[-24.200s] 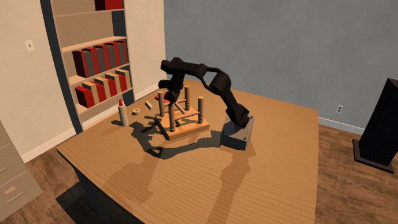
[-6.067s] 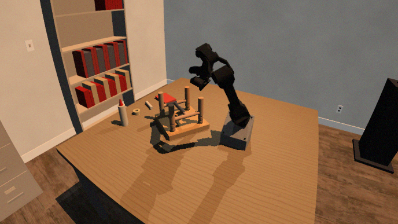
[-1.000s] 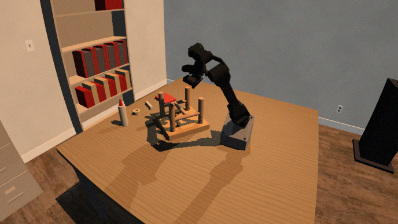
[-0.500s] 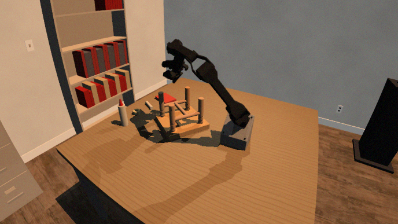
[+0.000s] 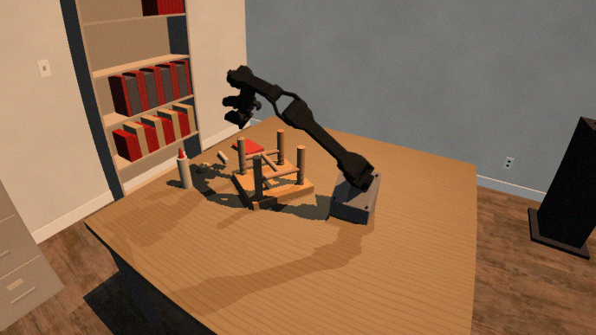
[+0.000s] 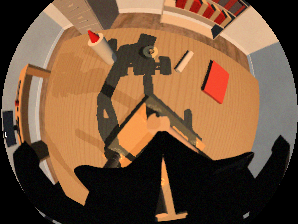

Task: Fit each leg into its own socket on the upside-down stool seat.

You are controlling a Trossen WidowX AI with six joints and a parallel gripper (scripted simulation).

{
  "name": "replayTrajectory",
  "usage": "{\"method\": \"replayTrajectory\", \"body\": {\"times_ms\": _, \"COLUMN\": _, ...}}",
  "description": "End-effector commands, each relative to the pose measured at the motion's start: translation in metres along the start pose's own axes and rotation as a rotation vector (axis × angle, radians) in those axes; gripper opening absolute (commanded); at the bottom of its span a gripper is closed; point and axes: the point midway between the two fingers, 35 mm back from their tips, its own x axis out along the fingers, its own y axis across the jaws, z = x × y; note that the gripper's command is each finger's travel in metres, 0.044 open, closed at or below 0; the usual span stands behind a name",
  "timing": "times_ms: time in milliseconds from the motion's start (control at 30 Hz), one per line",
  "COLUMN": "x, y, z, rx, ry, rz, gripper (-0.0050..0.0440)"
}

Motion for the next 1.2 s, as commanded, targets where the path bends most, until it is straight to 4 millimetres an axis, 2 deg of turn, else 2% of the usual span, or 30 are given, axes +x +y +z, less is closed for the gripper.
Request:
{"method": "replayTrajectory", "body": {"times_ms": 0, "x": 0.004, "y": -0.001, "z": 0.002, "rx": 0.003, "ry": 0.000, "rz": 0.002, "gripper": 0.0000}}
{"method": "replayTrajectory", "body": {"times_ms": 333, "x": 0.025, "y": 0.000, "z": -0.007, "rx": 0.003, "ry": 0.000, "rz": 0.003, "gripper": 0.0000}}
{"method": "replayTrajectory", "body": {"times_ms": 733, "x": 0.040, "y": 0.000, "z": -0.008, "rx": 0.059, "ry": 0.019, "rz": 0.013, "gripper": 0.0000}}
{"method": "replayTrajectory", "body": {"times_ms": 1167, "x": 0.047, "y": 0.000, "z": -0.010, "rx": 0.062, "ry": 0.020, "rz": 0.014, "gripper": 0.0000}}
